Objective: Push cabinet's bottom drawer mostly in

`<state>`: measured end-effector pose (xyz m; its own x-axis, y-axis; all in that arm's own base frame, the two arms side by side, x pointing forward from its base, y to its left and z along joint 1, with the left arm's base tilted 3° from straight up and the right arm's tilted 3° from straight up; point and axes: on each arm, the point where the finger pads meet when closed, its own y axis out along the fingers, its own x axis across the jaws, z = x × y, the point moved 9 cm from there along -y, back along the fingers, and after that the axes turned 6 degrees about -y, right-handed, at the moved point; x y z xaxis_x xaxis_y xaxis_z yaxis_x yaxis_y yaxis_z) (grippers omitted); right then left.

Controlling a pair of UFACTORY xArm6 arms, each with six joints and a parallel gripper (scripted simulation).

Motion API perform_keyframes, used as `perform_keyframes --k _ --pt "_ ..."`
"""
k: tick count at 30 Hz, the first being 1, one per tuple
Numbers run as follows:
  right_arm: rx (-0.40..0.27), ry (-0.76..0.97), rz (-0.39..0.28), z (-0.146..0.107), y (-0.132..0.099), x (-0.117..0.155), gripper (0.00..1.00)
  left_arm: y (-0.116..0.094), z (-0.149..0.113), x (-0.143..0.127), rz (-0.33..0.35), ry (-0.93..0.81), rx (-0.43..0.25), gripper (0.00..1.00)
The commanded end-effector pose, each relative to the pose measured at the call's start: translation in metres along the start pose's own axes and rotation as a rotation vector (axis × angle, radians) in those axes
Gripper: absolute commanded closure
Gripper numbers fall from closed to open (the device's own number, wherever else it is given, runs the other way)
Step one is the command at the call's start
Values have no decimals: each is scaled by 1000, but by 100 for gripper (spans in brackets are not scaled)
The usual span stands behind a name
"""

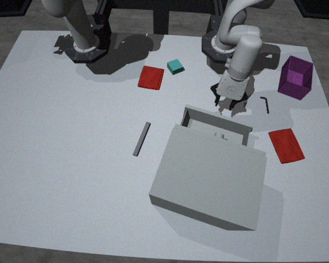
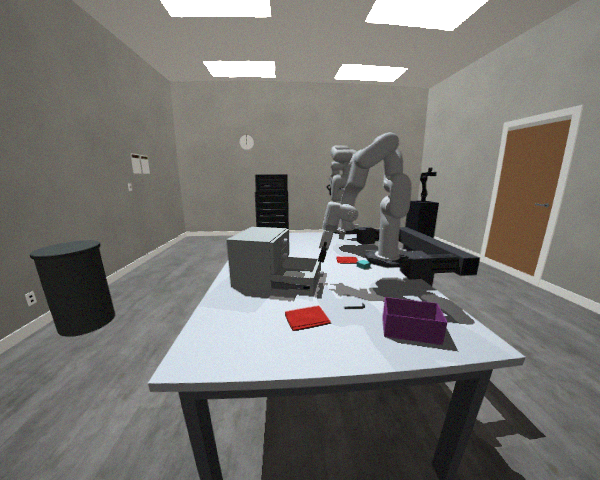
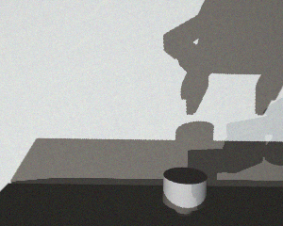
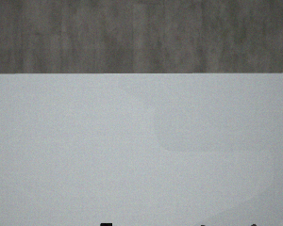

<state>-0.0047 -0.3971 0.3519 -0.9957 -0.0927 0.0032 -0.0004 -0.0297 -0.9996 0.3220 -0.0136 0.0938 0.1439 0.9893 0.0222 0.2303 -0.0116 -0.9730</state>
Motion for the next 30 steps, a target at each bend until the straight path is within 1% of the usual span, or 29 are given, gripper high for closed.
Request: perform_keyframes --k 1,20,30 --pt "3 0 0 0 -1 0 0 0 -1 1 9 0 -3 40" --pt "3 0 0 0 -1 0 0 0 -1 1 9 0 -3 40" --pt "3 0 0 0 -1 0 0 5 0 1 8 0 -2 40"
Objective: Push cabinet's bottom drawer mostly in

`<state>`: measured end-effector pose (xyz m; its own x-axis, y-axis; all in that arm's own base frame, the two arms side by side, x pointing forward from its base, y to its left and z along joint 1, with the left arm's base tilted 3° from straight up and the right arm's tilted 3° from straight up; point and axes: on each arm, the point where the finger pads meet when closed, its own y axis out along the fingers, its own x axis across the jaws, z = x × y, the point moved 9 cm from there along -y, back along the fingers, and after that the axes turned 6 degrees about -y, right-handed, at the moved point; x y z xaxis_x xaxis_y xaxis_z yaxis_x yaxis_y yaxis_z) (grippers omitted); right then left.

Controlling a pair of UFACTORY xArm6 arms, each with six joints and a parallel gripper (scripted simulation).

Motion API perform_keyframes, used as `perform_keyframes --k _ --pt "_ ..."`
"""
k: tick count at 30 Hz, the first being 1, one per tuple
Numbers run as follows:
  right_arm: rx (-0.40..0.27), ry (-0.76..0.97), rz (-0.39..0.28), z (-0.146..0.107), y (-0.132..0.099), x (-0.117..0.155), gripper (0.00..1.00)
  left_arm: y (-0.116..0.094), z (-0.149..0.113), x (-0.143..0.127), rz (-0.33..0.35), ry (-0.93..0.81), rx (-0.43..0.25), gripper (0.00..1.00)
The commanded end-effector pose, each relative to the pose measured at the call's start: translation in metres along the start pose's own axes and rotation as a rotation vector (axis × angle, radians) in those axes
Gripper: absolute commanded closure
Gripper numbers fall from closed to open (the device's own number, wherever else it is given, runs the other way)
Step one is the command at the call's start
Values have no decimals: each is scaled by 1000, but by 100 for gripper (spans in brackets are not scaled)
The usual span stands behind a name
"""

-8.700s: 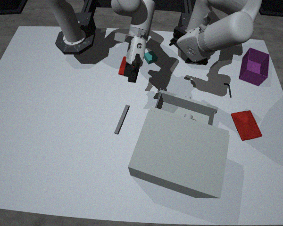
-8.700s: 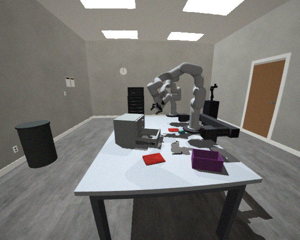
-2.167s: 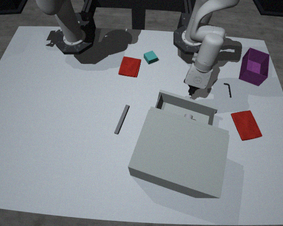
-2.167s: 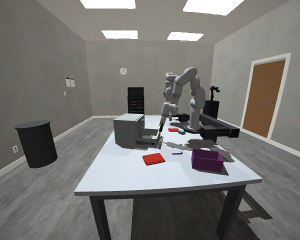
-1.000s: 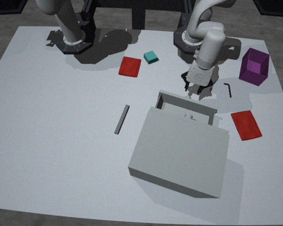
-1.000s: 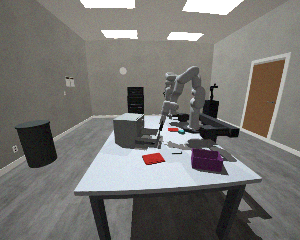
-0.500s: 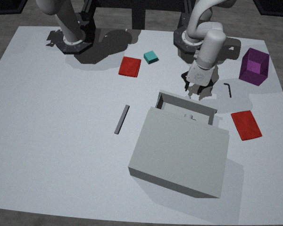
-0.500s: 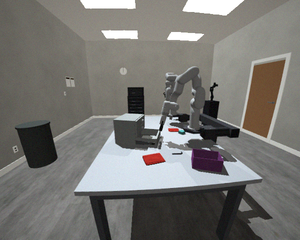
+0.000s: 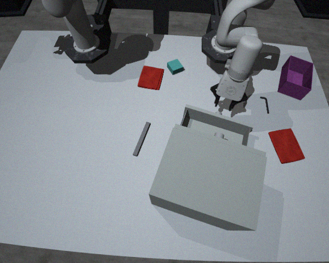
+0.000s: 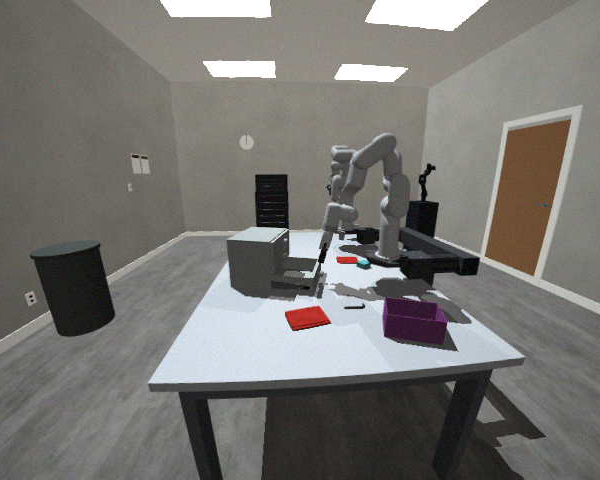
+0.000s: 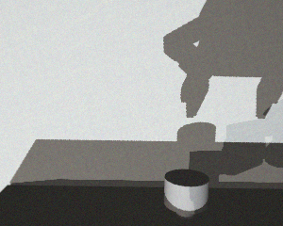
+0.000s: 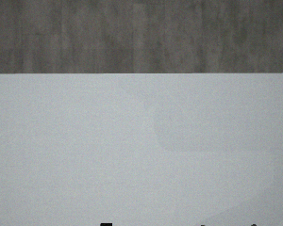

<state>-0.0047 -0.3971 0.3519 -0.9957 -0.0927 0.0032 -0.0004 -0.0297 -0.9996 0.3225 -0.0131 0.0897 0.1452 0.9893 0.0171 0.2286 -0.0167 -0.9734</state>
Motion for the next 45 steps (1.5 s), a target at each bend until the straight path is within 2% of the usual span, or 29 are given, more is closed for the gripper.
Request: perform_keyframes --k 1,22,45 --pt "3 0 0 0 -1 0 0 2 0 0 2 0 -3 40" --pt "3 0 0 0 -1 0 0 12 2 0 2 0 -3 40" --pt "3 0 0 0 -1 0 0 35 7 0 2 0 -3 40"
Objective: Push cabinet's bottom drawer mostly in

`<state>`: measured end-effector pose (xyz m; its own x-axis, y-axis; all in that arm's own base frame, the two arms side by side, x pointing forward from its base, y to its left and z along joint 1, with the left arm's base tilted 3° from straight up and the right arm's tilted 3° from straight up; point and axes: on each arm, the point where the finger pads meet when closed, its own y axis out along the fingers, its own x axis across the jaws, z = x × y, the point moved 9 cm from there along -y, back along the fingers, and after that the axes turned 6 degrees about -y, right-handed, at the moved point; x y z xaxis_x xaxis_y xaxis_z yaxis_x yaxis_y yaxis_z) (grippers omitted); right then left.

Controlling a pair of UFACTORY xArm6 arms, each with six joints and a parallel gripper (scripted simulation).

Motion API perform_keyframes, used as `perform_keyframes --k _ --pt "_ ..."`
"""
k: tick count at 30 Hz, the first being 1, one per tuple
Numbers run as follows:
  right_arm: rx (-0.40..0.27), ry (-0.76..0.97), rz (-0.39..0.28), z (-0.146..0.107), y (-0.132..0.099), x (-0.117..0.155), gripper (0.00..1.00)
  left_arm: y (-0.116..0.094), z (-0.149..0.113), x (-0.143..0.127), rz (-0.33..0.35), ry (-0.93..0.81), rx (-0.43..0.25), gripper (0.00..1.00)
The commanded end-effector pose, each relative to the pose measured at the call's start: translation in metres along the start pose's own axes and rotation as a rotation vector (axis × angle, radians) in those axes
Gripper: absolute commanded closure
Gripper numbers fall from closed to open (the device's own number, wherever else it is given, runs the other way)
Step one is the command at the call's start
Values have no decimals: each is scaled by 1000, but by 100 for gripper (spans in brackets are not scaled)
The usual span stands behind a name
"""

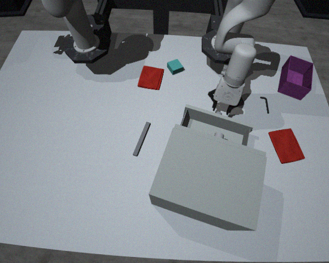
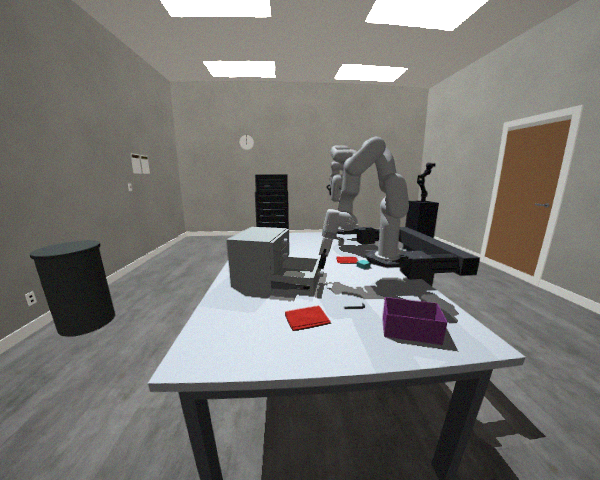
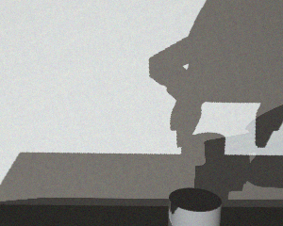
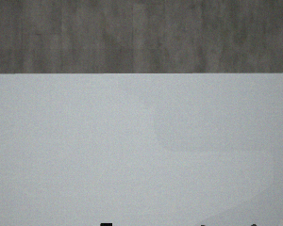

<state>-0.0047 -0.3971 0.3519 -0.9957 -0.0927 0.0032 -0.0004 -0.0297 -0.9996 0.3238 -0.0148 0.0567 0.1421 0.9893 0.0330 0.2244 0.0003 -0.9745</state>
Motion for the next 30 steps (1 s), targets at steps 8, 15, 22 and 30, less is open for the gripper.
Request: perform_keyframes --k 8,15,22,30 --pt "3 0 0 0 -1 0 0 8 2 2 18 -1 -9 40" --pt "3 0 0 0 -1 0 0 10 2 2 18 -1 -9 40" --pt "3 0 0 0 -1 0 0 10 2 2 18 -1 -9 40" --pt "3 0 0 0 -1 0 0 10 2 2 18 -1 -9 40"
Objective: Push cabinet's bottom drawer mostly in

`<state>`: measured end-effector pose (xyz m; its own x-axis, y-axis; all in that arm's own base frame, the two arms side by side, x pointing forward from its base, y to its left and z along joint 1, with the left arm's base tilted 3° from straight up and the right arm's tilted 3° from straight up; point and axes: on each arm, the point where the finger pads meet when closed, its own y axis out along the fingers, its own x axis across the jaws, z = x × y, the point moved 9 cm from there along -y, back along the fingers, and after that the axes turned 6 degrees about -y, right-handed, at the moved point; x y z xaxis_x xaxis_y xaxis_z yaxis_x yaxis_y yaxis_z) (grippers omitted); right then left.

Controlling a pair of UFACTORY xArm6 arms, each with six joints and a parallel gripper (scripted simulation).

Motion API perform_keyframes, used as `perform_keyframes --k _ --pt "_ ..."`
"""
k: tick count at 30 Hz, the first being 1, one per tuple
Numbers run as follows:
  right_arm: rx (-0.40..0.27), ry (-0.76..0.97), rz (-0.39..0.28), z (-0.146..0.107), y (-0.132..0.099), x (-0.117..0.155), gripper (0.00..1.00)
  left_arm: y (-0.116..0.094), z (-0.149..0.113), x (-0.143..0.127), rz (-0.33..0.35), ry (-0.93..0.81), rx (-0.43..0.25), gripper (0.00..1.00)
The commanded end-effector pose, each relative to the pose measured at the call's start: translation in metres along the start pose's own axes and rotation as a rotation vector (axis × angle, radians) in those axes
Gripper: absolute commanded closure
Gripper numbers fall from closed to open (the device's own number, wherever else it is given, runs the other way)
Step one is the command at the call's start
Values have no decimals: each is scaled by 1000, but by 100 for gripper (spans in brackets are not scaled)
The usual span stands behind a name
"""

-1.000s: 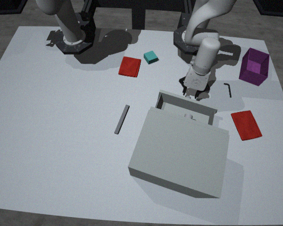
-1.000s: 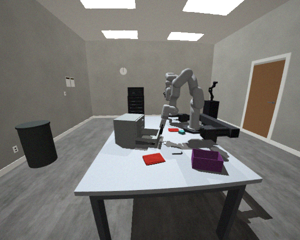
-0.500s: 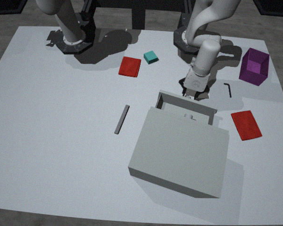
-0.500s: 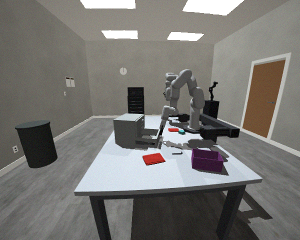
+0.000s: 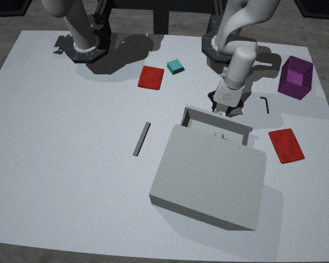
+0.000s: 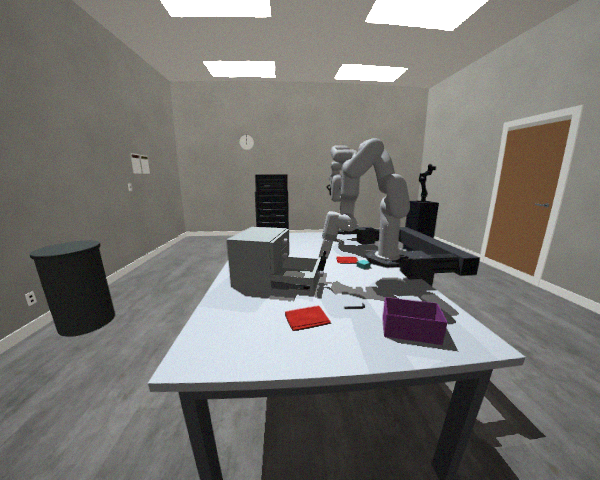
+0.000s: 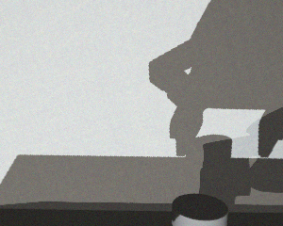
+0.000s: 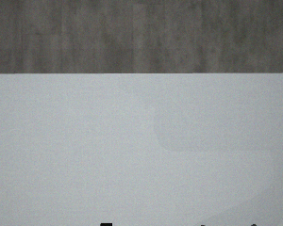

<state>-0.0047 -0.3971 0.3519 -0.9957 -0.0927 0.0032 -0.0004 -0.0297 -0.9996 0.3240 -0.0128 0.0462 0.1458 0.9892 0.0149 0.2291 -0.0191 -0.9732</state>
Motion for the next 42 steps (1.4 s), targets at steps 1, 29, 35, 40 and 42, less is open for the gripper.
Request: perform_keyframes --k 1,29,35,40,42 --pt "3 0 0 0 -1 0 0 0 -1 0 0 0 -2 40" --pt "3 0 0 0 -1 0 0 -1 3 1 0 0 -2 40" --pt "3 0 0 0 -1 0 0 -1 3 1 0 0 -2 40" --pt "3 0 0 0 -1 0 0 1 3 1 0 0 -2 40" --pt "3 0 0 0 -1 0 0 2 3 1 0 0 -2 40"
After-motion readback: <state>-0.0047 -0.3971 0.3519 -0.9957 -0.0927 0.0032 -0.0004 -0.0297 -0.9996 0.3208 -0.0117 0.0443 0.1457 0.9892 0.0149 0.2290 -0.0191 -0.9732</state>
